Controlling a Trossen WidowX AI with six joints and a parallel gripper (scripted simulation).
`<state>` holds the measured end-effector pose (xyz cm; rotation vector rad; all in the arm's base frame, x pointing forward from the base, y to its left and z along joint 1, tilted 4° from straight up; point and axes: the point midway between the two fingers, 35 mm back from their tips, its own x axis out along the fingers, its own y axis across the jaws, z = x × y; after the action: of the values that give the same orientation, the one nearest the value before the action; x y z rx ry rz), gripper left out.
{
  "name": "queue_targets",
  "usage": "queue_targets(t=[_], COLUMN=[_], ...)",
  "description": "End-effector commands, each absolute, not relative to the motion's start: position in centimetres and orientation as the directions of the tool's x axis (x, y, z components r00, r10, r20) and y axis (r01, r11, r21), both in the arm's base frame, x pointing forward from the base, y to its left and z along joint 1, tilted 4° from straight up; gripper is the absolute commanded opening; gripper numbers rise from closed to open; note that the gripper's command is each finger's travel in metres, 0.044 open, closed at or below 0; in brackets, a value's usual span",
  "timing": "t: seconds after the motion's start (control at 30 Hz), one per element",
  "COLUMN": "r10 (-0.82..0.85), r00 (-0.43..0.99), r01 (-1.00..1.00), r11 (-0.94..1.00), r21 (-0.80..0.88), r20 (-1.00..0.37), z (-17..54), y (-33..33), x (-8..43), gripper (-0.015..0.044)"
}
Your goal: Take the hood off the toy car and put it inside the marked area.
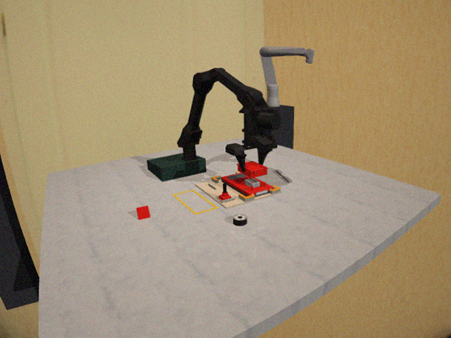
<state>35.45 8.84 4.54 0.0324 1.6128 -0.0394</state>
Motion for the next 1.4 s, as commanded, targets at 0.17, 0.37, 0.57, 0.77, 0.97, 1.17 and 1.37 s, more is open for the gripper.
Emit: queue_targets(t=[0.17,0.37,0.57,0.77,0.97,1.17,1.37], r10=[-0.002,-0.004,-0.013,-0.025,-0.024,-0.023,-0.023], r00=[-0.036,-0.034,-0.035,-0.039,-0.039,-0.038,-0.038], r01=[0.045,0.045,0.045,0.044,0.044,0.044,0.045], r11=[0.999,0.999,0.999,0.999,0.999,0.999,0.999], r21=[-0.004,-0.005,-0.014,-0.027,-0.026,-0.025,-0.025], r20=[-0.999,-0.999,-0.999,-0.999,-0.999,-0.999,-0.999], z=[6.1,6.2,6.4,6.5,6.7,6.8,7.0], y=[8.6,6.2,3.7,1.2,-1.1,-3.4,-5.6], x=[35.6,35.8,35.7,35.3,35.1,34.7,34.1], gripper=[0.0,0.0,0.0,0.0,0.0,0.0,0.0])
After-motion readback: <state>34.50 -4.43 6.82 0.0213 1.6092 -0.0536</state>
